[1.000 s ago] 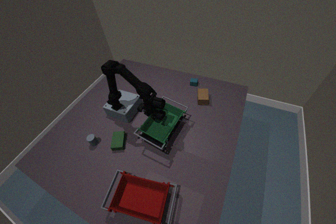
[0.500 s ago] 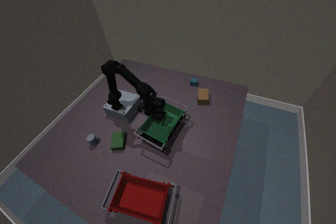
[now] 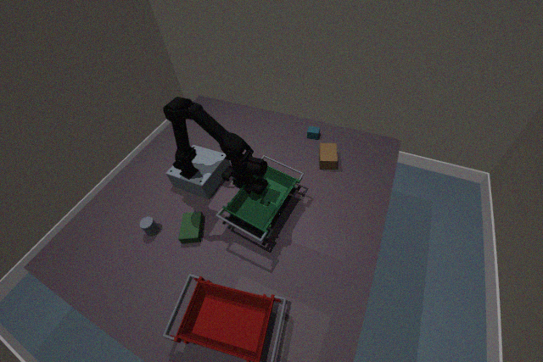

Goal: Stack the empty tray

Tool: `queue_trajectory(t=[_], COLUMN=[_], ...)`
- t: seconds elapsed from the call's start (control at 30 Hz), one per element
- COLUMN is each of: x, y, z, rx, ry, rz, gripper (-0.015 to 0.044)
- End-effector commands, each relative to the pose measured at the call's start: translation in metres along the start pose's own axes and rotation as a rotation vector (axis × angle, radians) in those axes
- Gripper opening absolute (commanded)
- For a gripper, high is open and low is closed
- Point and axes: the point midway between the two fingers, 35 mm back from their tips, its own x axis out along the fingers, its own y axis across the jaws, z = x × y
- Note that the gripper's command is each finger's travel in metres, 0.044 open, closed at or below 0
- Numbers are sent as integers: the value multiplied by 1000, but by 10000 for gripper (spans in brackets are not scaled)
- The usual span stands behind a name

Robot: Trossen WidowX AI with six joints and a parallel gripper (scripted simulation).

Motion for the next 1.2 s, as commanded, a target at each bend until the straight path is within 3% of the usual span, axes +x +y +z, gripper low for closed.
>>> queue_trajectory(t=[0.0, 1.17], x=[4, 13], y=[6, 8], z=[0, 0], rx=[3, 3], ry=[-1, -1], rz=[26, 26], gripper=[0, 0])
